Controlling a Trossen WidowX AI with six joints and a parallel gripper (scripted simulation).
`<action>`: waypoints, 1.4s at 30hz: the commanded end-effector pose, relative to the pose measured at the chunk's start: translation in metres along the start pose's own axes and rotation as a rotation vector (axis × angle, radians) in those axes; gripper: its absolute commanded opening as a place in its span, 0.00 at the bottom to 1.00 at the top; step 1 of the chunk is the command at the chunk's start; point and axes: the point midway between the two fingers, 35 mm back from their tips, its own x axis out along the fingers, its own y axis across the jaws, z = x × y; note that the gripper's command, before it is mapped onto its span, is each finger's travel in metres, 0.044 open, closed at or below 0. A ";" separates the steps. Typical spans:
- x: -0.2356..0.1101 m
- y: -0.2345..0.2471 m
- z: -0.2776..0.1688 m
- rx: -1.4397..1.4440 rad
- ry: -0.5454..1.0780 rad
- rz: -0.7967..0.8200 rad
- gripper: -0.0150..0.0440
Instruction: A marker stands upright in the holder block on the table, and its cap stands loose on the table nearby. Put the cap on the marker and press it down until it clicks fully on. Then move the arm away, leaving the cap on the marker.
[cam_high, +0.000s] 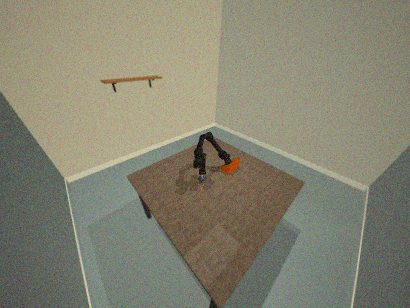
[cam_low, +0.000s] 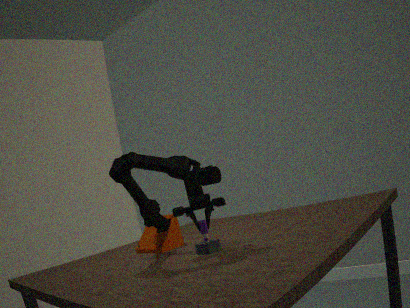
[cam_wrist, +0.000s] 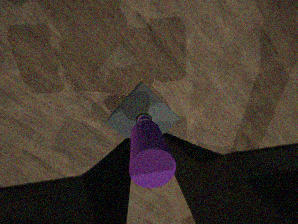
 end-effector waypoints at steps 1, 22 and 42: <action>0.006 0.000 0.000 -0.004 -0.005 -0.003 0.25; 0.011 -0.001 0.000 0.000 -0.001 -0.002 0.70; -0.063 0.000 -0.001 -0.059 0.002 0.000 0.91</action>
